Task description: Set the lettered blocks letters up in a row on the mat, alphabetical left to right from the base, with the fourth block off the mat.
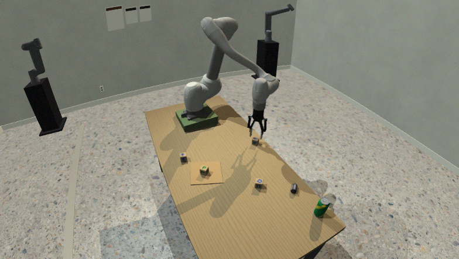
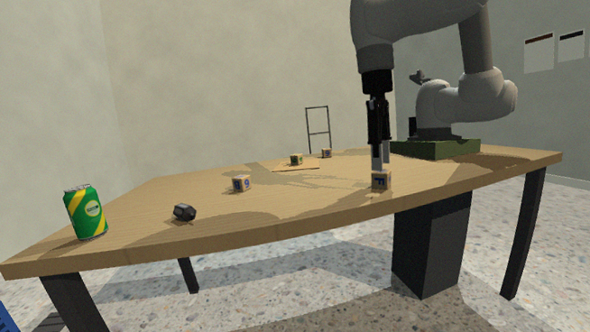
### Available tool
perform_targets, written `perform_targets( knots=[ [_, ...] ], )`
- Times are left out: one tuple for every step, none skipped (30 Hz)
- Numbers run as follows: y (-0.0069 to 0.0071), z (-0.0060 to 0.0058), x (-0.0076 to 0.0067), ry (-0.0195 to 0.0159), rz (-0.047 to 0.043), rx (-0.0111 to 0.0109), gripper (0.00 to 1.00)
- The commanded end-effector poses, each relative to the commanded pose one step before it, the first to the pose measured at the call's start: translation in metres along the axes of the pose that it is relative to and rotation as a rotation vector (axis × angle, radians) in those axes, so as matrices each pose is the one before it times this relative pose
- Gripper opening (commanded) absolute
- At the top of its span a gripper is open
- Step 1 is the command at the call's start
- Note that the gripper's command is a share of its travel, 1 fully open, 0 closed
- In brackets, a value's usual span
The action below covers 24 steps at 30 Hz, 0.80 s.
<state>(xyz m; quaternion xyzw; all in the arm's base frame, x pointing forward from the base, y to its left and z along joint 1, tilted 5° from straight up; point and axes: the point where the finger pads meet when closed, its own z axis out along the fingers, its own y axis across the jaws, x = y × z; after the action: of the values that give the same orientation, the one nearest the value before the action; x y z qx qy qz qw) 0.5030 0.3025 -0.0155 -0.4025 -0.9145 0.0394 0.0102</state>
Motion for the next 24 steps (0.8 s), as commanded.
perform_targets(
  knots=[
    [0.00047, 0.00037, -0.00003, 0.00008, 0.00018, -0.00122, 0.55],
    [0.00000, 0.00091, 0.00000, 0.00000, 0.00000, 0.00000, 0.55],
    [0.00000, 0.00125, 0.00000, 0.00000, 0.00000, 0.00000, 0.55],
    [0.00000, 0.00000, 0.00000, 0.00000, 0.00000, 0.00000, 0.55],
    [0.00000, 0.00000, 0.00000, 0.00000, 0.00000, 0.00000, 0.55],
    [0.00000, 0.00160, 0.00000, 0.00000, 0.00000, 0.00000, 0.55],
    [0.00000, 0.00193, 0.00000, 0.00000, 0.00000, 0.00000, 0.55],
    [0.00000, 0.00227, 0.00000, 0.00000, 0.00000, 0.00000, 0.55],
    [0.00000, 0.00255, 0.00000, 0.00000, 0.00000, 0.00000, 0.55],
    [0.00000, 0.00281, 0.00000, 0.00000, 0.00000, 0.00000, 0.55],
    [0.00000, 0.00301, 0.00000, 0.00000, 0.00000, 0.00000, 0.55],
    [0.00000, 0.00316, 0.00000, 0.00000, 0.00000, 0.00000, 0.55],
    [0.00000, 0.00326, 0.00000, 0.00000, 0.00000, 0.00000, 0.55],
    [0.00000, 0.00329, 0.00000, 0.00000, 0.00000, 0.00000, 0.55],
    [0.00000, 0.00327, 0.00000, 0.00000, 0.00000, 0.00000, 0.55],
    [0.00000, 0.00319, 0.00000, 0.00000, 0.00000, 0.00000, 0.55],
    [0.00000, 0.00305, 0.00000, 0.00000, 0.00000, 0.00000, 0.55],
    [0.00000, 0.00288, 0.00000, 0.00000, 0.00000, 0.00000, 0.55],
    [0.00000, 0.00265, 0.00000, 0.00000, 0.00000, 0.00000, 0.55],
    [0.00000, 0.00238, 0.00000, 0.00000, 0.00000, 0.00000, 0.55],
    [0.00000, 0.00000, 0.00000, 0.00000, 0.00000, 0.00000, 0.55],
    [0.00000, 0.00000, 0.00000, 0.00000, 0.00000, 0.00000, 0.55],
    [0.00000, 0.00209, 0.00000, 0.00000, 0.00000, 0.00000, 0.55],
    [0.00000, 0.00178, 0.00000, 0.00000, 0.00000, 0.00000, 0.55]
  ],
)
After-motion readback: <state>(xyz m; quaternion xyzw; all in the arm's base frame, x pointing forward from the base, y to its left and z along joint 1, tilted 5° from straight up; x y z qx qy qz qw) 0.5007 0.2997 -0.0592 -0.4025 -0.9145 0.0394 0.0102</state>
